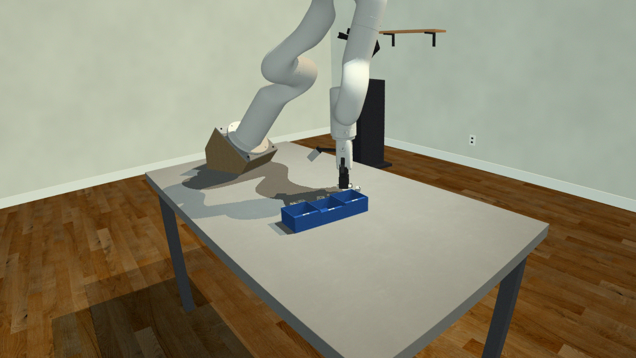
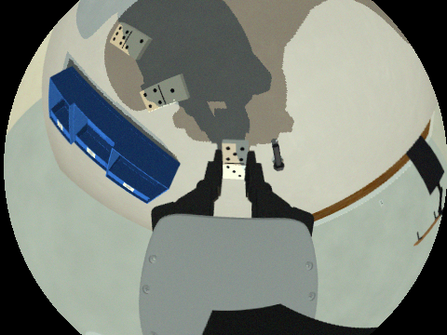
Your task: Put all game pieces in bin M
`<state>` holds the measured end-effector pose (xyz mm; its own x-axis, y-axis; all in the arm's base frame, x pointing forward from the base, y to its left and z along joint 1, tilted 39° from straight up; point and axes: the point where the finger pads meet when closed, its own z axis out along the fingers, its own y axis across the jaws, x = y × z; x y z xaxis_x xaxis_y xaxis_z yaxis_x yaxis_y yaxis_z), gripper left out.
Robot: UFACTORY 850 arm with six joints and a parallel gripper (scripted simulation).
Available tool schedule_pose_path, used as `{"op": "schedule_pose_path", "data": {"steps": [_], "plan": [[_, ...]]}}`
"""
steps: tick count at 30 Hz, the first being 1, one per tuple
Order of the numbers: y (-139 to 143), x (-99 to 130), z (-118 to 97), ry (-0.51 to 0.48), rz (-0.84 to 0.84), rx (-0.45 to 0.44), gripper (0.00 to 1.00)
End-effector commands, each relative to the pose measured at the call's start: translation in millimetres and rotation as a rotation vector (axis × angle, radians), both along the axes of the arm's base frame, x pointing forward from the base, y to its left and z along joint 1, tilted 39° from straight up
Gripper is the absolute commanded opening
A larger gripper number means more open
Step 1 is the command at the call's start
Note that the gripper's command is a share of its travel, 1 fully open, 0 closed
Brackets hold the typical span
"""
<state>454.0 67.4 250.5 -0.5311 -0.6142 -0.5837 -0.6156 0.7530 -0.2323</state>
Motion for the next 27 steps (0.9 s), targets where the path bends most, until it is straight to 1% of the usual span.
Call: {"op": "schedule_pose_path", "data": {"steps": [1,3,5,9,27], "plan": [[-4.3,-10.6,15.2,0.006,0.004,0.004,0.0],[-5.9,-14.4,20.4,0.006,0.004,0.004,0.0],[-5.9,-14.4,20.4,0.006,0.004,0.004,0.0],[-9.2,-22.1,30.8,0.006,0.004,0.004,0.0],[-9.1,-22.1,30.8,0.006,0.004,0.004,0.0]]}}
